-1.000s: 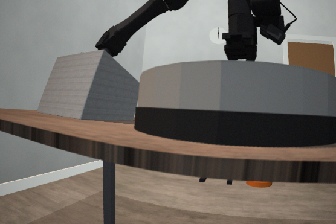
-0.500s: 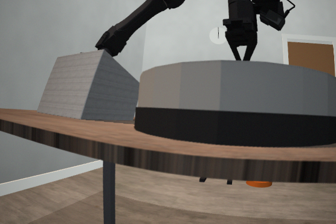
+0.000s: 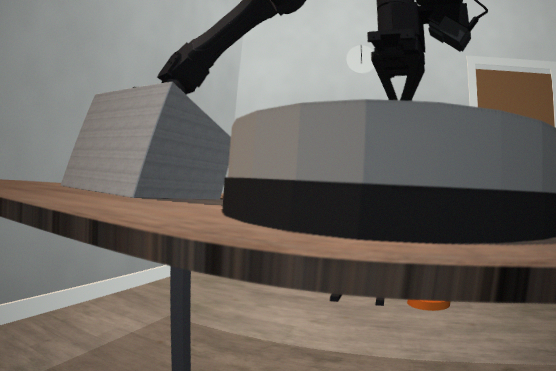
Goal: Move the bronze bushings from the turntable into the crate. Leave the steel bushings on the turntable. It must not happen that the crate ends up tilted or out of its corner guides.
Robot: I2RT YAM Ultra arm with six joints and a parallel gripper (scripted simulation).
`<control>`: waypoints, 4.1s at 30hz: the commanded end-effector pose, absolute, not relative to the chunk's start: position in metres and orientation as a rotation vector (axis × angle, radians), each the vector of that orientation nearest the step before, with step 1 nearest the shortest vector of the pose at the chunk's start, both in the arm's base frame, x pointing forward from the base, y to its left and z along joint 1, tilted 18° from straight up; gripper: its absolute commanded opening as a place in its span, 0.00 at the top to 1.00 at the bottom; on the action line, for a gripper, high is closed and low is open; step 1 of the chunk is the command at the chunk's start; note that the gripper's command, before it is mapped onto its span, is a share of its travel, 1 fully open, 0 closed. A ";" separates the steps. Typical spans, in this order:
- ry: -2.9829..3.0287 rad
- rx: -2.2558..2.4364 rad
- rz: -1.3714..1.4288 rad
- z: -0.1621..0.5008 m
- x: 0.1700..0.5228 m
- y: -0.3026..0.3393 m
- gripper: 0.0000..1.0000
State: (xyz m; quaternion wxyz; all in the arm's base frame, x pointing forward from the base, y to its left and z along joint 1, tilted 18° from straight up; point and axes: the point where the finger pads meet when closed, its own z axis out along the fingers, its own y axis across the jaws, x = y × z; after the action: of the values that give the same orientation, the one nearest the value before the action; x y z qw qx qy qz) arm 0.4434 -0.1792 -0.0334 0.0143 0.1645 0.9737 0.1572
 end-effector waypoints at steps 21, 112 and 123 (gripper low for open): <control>3.025 0.517 0.478 -0.029 0.442 -0.187 0.86; 3.004 0.511 0.466 -0.025 0.300 -0.145 0.87; 3.014 0.514 0.474 -0.029 0.295 -0.141 0.87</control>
State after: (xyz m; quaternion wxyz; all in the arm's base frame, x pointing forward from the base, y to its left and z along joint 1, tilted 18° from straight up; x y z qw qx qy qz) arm 0.2967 -0.1364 -0.0355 0.0095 0.1639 0.9736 0.1583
